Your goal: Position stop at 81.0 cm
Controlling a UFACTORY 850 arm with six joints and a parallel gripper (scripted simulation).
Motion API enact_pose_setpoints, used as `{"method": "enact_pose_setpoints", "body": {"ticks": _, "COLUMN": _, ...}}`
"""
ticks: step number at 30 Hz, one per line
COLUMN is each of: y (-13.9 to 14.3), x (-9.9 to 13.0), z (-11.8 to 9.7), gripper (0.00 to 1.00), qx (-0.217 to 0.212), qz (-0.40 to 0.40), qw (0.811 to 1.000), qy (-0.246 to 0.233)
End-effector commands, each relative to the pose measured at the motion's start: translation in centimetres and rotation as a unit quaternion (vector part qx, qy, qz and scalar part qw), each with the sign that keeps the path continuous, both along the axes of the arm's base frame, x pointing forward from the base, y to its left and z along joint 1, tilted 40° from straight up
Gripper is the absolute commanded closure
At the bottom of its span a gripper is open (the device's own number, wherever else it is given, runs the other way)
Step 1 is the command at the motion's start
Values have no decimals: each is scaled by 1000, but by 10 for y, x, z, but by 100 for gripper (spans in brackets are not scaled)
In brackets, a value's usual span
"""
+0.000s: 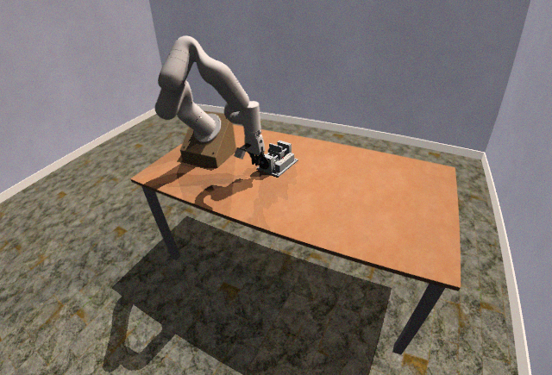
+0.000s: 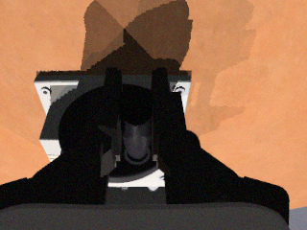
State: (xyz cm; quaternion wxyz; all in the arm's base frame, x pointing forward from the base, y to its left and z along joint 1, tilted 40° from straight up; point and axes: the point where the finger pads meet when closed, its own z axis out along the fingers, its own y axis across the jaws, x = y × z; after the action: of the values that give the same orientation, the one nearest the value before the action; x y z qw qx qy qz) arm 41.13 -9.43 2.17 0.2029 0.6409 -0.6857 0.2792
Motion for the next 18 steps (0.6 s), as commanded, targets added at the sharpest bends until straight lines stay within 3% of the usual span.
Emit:
{"method": "enact_pose_setpoints", "body": {"ticks": 1, "y": 1, "x": 4, "z": 2, "gripper": 94, "qx": 0, "qz": 0, "qw": 1000, "qy": 0}}
{"method": "enact_pose_setpoints", "body": {"ticks": 18, "y": 2, "x": 12, "z": 4, "gripper": 94, "qx": 0, "qz": 0, "qw": 1000, "qy": 0}}
